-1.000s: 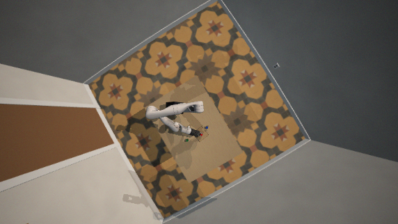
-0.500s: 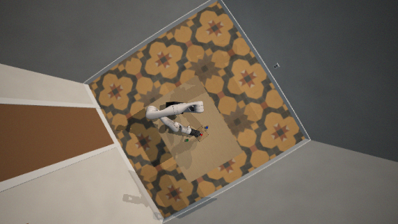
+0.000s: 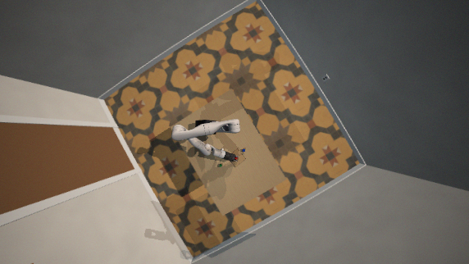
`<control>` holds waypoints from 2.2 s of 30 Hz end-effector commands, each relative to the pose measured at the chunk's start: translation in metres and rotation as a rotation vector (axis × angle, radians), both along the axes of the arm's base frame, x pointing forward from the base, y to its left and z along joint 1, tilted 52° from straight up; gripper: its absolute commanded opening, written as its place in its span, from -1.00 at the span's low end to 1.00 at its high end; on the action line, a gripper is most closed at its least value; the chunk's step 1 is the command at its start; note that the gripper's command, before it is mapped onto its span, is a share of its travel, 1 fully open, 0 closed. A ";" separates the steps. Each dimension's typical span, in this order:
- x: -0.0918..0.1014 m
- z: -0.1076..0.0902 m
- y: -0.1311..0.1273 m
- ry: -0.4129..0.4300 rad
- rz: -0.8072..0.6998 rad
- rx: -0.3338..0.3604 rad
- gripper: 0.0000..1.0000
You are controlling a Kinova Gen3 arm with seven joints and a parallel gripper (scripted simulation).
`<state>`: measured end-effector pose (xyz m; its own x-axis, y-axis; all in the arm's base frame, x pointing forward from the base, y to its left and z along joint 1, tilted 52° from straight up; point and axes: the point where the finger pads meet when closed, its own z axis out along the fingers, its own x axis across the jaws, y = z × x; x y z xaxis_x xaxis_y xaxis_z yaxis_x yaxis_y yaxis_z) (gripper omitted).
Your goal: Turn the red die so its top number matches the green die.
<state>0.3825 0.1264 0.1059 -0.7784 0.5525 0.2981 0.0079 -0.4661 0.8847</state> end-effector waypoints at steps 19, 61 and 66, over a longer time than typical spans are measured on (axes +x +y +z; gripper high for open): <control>0.000 0.000 0.000 -0.001 -0.001 0.000 0.57; -0.023 -0.013 -0.025 -0.001 -0.001 0.000 0.57; -0.028 -0.016 -0.031 -0.001 -0.001 0.000 0.57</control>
